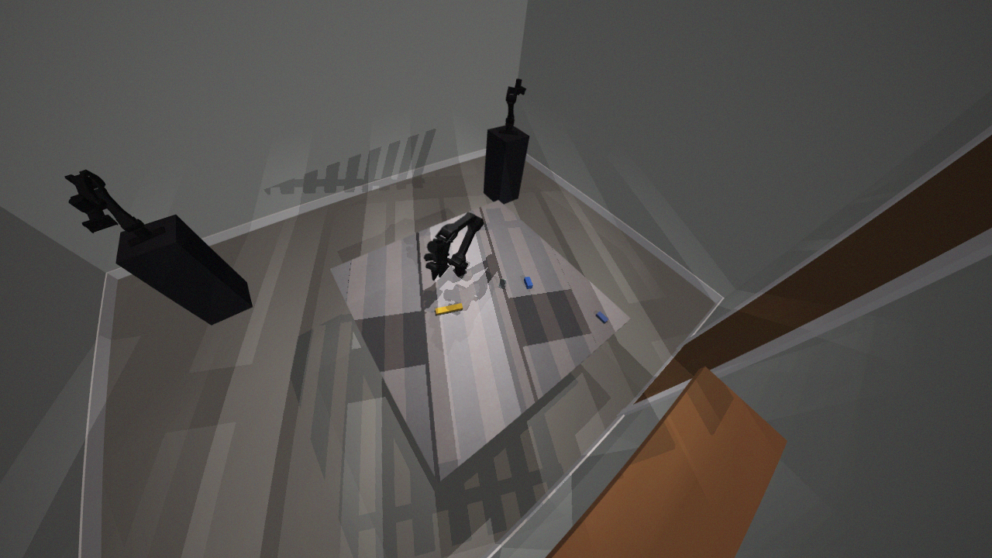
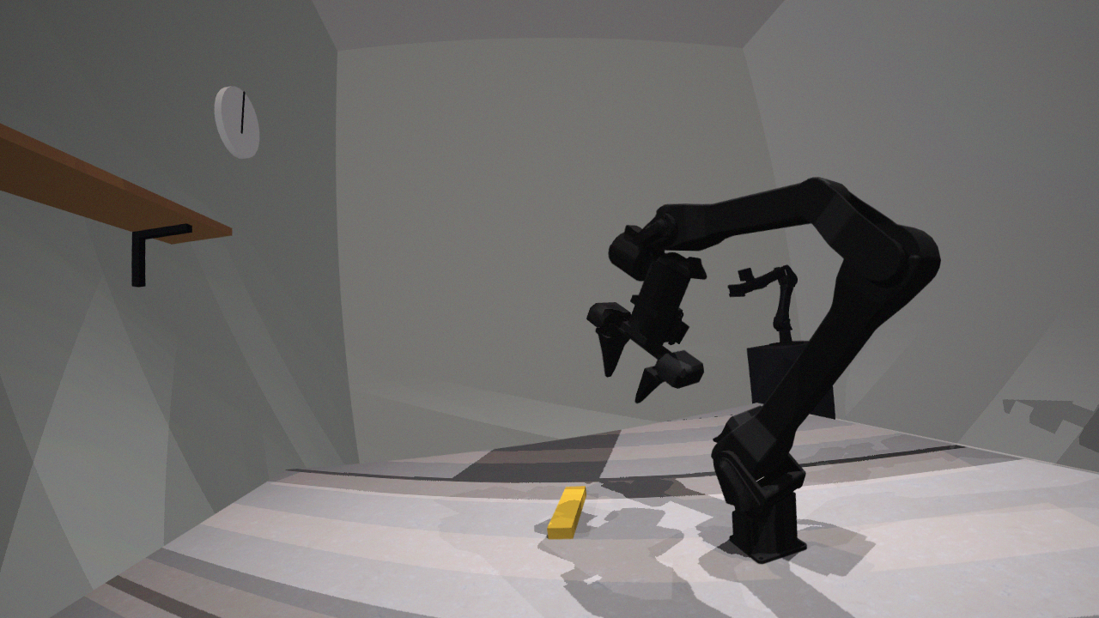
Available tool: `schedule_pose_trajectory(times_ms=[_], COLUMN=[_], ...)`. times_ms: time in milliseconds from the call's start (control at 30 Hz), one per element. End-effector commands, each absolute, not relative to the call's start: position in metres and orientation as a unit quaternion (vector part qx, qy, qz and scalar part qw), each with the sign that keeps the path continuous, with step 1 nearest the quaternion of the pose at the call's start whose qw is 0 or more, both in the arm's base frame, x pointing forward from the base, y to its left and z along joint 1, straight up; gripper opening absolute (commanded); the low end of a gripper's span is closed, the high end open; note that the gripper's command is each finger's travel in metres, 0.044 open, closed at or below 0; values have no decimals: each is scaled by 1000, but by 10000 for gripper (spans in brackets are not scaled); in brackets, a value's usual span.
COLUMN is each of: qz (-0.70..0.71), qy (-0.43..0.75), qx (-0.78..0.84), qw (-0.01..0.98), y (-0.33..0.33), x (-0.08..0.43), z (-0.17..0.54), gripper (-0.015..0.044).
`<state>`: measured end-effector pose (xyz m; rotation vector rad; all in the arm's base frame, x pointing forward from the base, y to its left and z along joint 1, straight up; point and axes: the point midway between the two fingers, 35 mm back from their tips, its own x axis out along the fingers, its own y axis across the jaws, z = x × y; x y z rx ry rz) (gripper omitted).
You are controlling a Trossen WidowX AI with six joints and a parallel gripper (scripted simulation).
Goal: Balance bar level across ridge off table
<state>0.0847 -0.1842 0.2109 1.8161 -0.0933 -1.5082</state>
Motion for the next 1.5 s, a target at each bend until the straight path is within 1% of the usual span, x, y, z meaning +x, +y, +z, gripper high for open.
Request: schedule_pose_trajectory(times_ms=[0,733,1467], qz=[-596,-547,-403], qy=[14,261,474], qx=[687,522,307], qw=[416,600,720], y=[-188,-200,-210], x=[88,105,124], z=[209,198,185], gripper=[315,315,315])
